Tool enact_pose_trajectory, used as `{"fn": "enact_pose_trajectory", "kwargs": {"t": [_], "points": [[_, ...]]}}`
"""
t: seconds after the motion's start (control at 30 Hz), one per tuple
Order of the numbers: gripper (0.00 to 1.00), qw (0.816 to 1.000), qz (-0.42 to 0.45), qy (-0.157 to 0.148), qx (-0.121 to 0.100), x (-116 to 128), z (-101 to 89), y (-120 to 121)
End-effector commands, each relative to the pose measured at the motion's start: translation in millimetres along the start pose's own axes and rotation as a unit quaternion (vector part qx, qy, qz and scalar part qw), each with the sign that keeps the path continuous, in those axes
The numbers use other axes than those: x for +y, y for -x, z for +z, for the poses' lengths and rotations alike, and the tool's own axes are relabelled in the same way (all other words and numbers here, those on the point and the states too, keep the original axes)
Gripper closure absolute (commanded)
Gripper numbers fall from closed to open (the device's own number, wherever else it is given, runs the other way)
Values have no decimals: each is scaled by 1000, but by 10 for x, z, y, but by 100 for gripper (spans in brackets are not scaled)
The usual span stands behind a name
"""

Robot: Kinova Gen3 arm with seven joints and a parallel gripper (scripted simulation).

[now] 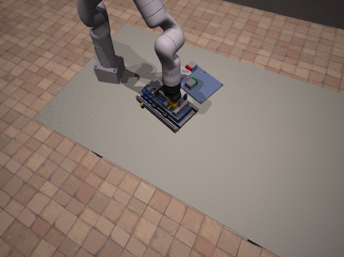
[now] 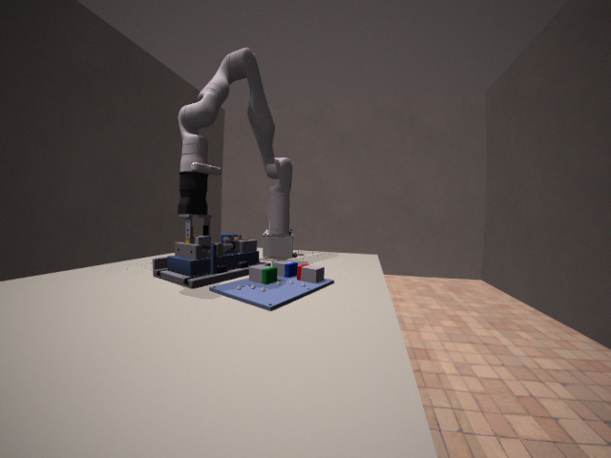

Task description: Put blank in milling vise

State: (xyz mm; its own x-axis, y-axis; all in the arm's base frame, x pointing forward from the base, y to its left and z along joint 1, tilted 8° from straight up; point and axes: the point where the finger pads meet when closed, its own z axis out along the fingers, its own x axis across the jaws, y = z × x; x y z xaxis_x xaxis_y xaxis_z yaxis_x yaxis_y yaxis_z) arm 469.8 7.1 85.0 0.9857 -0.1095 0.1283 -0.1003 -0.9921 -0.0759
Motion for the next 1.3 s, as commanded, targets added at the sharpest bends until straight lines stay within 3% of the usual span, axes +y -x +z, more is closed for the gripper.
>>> {"fn": "enact_pose_trajectory", "kwargs": {"t": [0.0, 1.27], "points": [[0, 1000, 6, -1, 0, 0, -29, -4], [0, 1000, 6, -1, -1, 0, -55, 0]]}}
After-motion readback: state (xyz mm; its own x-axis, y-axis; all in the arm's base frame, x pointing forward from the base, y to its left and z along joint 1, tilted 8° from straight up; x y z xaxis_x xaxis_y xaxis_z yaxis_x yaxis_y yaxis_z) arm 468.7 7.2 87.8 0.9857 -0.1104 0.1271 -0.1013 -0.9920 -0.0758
